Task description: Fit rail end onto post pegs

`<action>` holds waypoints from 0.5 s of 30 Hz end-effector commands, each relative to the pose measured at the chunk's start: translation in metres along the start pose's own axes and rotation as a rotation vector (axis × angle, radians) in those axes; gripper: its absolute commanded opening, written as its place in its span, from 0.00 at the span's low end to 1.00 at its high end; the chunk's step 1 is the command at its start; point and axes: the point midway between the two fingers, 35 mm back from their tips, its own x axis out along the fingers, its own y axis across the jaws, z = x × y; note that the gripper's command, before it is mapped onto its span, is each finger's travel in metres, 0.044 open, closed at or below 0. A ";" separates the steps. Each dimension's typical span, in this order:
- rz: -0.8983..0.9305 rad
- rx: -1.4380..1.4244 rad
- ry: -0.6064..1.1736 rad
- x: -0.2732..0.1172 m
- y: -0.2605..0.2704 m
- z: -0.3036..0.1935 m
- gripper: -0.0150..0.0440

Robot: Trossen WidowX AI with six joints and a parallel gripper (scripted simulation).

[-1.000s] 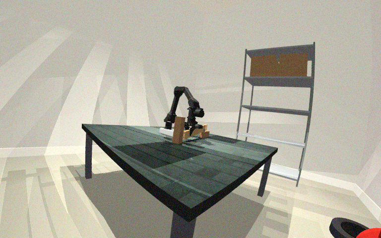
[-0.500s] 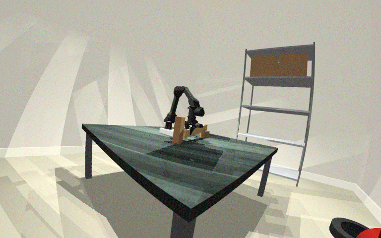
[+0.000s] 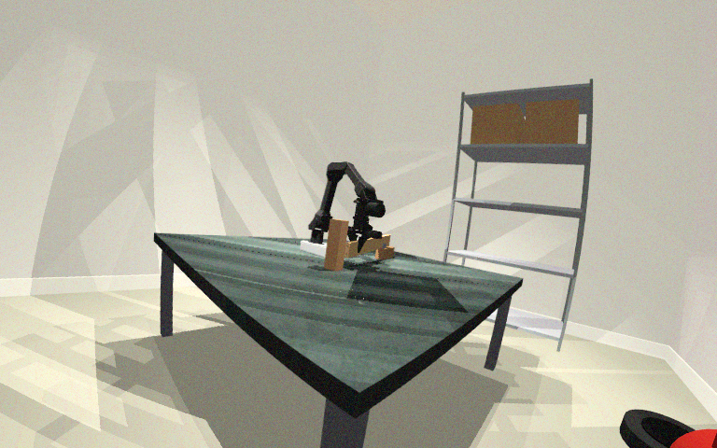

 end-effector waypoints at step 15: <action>-0.013 -0.001 0.000 -0.013 -0.003 -0.001 0.25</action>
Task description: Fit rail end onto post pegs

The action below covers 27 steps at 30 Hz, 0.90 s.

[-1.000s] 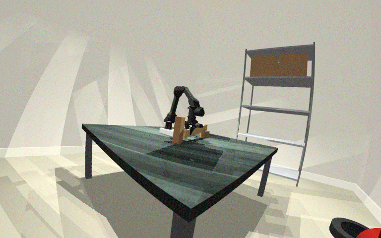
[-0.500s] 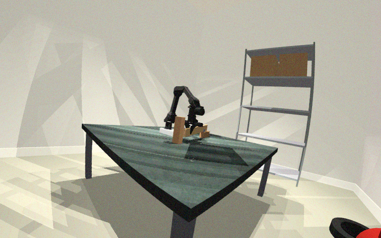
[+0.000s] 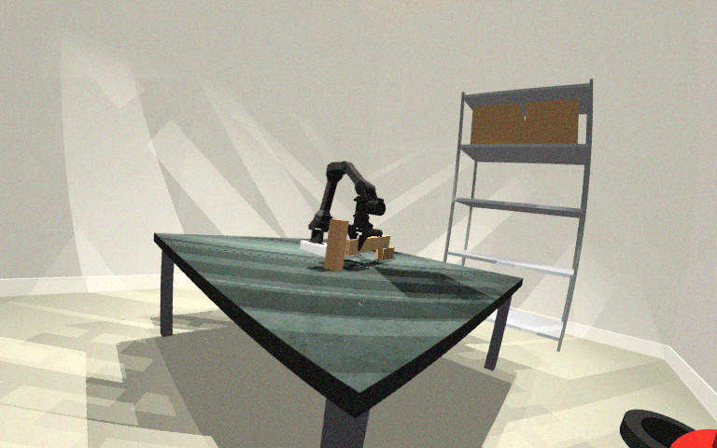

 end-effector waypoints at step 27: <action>-0.014 -0.001 0.000 -0.016 -0.003 -0.001 0.25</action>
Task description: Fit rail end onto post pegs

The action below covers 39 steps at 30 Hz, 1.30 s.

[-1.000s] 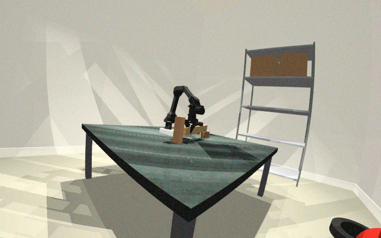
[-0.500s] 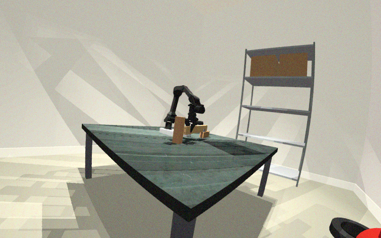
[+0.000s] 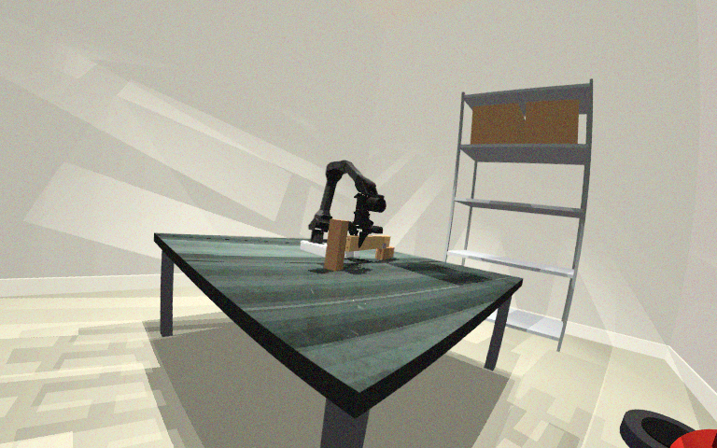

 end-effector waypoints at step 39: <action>-0.012 -0.002 0.000 0.002 0.000 -0.001 0.25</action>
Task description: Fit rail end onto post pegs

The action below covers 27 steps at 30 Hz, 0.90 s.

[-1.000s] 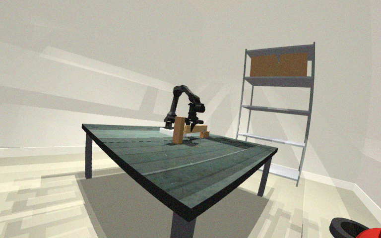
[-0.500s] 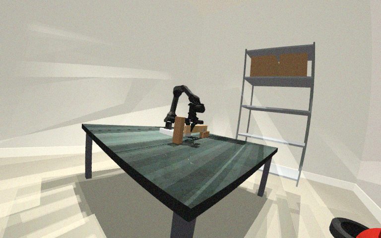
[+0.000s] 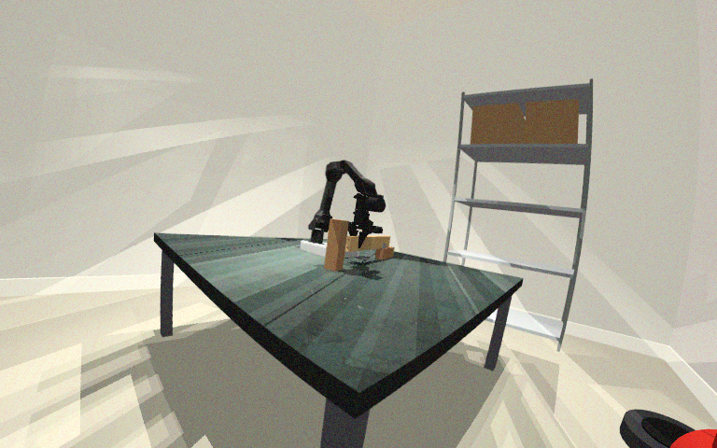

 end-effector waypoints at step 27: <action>-0.002 0.000 0.001 -0.001 0.000 0.000 0.25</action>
